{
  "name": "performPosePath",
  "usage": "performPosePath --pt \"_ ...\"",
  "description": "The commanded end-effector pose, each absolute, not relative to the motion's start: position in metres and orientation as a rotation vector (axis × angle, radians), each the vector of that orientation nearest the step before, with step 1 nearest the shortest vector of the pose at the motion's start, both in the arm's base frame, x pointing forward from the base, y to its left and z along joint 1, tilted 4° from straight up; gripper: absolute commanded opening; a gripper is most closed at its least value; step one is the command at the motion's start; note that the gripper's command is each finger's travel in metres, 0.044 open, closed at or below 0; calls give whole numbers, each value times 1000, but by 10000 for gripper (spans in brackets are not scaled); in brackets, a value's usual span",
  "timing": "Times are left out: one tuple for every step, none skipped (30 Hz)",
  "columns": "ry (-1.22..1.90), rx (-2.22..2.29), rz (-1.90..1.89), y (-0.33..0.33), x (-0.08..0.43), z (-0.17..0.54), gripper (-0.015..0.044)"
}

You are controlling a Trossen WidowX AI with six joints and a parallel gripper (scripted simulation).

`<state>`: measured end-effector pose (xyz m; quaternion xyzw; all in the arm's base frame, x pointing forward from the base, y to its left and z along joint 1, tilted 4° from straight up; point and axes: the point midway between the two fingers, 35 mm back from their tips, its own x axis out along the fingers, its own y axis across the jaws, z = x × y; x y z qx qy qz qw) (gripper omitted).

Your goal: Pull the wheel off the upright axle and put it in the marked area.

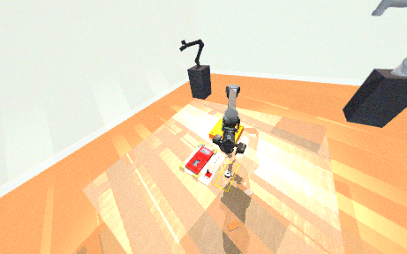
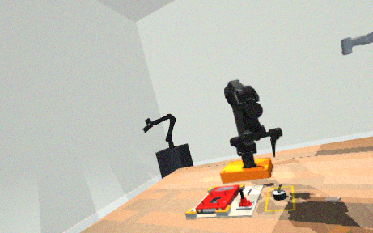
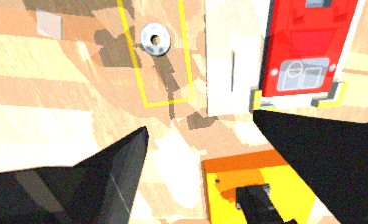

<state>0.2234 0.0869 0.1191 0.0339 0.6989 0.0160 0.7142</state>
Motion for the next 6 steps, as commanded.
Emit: performPosePath --pt "1549 70 36 86 223 119 440" --pt "1549 70 36 86 223 119 440" --pt "1549 70 36 86 223 119 440" --pt "1549 70 36 86 223 119 440" --pt "1549 70 36 86 223 119 440" --pt "1549 70 36 86 223 119 440"
